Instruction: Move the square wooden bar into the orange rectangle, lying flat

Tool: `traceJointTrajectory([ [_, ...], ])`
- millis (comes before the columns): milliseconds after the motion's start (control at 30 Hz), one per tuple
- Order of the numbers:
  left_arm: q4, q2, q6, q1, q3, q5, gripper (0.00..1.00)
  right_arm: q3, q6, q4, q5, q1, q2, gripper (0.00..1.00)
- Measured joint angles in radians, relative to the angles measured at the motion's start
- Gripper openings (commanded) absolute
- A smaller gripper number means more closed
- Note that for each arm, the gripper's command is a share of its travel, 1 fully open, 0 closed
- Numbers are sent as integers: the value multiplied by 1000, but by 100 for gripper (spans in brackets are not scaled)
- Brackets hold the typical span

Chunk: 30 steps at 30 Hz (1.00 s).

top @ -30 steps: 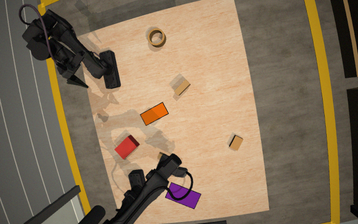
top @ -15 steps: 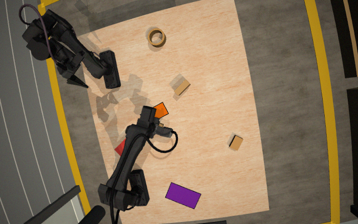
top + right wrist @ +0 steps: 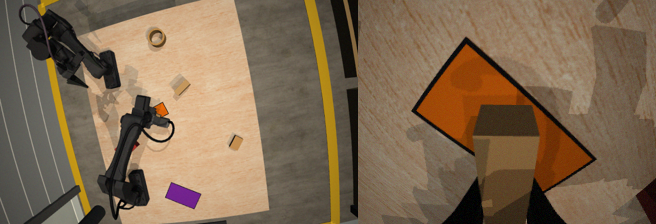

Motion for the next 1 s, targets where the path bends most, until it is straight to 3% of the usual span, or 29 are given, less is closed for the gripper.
traceJointTrajectory([
  [667,0,0,0,0,0,0,100,0,-655,-15,-13,0,0,19],
  [1000,0,0,0,0,0,0,100,0,-764,-25,-16,-6,0,19],
])
